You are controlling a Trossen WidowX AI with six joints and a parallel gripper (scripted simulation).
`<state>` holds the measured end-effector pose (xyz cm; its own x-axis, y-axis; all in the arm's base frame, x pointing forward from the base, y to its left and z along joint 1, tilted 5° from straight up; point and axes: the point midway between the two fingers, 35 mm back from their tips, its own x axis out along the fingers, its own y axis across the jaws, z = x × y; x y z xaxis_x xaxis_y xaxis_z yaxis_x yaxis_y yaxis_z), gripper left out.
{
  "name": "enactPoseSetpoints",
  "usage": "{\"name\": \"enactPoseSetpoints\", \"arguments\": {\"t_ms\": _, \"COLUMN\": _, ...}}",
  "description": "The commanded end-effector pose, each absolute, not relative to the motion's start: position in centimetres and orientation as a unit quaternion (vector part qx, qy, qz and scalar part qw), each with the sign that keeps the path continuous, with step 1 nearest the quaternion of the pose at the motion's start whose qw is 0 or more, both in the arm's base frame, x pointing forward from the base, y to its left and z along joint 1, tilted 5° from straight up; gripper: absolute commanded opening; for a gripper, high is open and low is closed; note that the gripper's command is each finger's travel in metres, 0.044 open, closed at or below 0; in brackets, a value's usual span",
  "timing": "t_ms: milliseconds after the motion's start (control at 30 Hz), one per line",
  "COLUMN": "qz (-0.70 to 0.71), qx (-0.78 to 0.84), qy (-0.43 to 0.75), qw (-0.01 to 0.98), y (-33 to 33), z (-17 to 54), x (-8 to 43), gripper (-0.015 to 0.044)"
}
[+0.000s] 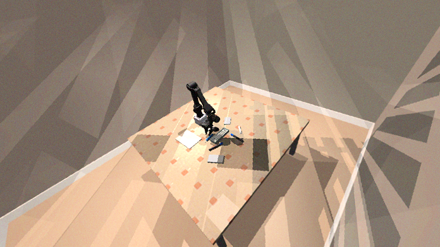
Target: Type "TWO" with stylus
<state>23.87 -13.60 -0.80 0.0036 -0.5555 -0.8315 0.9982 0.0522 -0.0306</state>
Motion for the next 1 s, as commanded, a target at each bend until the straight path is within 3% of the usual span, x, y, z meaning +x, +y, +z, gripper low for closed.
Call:
{"name": "enactPoseSetpoints", "arguments": {"t_ms": 0, "qz": -0.613, "qx": 0.314, "qy": 0.351, "qw": 0.634, "y": -13.6, "z": -1.2, "x": 23.8, "gripper": 0.015}}
{"name": "enactPoseSetpoints", "arguments": {"t_ms": 967, "qz": -0.614, "qx": 0.313, "qy": 0.351, "qw": 0.634, "y": -13.8, "z": -4.1, "x": 23.8, "gripper": 0.015}}
